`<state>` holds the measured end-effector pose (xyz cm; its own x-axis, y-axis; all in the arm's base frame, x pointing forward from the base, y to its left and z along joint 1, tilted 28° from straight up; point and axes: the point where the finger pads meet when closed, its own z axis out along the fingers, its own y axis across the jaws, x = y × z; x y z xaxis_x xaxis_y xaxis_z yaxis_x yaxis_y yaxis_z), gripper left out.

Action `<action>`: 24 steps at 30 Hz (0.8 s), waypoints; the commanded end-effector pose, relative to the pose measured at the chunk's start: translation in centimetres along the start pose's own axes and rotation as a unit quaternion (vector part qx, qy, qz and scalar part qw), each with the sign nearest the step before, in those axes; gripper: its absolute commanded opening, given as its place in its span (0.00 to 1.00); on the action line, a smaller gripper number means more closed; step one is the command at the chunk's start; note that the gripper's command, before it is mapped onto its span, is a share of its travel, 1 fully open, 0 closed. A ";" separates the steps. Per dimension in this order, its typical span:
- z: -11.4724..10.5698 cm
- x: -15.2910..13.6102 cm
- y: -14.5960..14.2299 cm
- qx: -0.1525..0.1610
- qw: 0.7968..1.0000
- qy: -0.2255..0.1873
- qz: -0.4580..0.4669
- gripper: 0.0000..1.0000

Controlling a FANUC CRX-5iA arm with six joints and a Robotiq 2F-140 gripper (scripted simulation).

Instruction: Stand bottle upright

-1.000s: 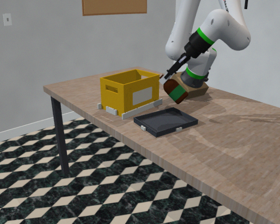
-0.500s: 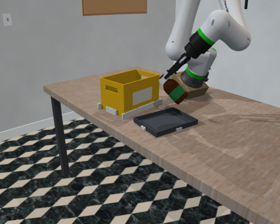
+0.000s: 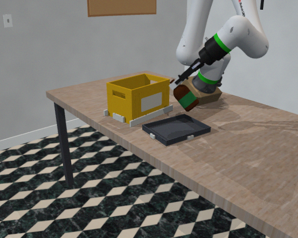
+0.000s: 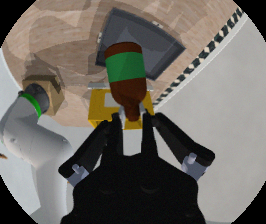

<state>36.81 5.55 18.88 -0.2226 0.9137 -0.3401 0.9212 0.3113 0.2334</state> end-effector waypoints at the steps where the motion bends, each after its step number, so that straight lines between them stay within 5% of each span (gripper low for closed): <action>1: 0.0 0.0 0.0 0.000 1.000 -0.008 0.000 0.00; 24: -0.2 0.2 0.1 -0.004 0.999 -0.047 0.001 0.00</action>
<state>36.83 5.79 19.02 -0.1901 0.8860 -0.4230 0.9188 0.3124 0.2414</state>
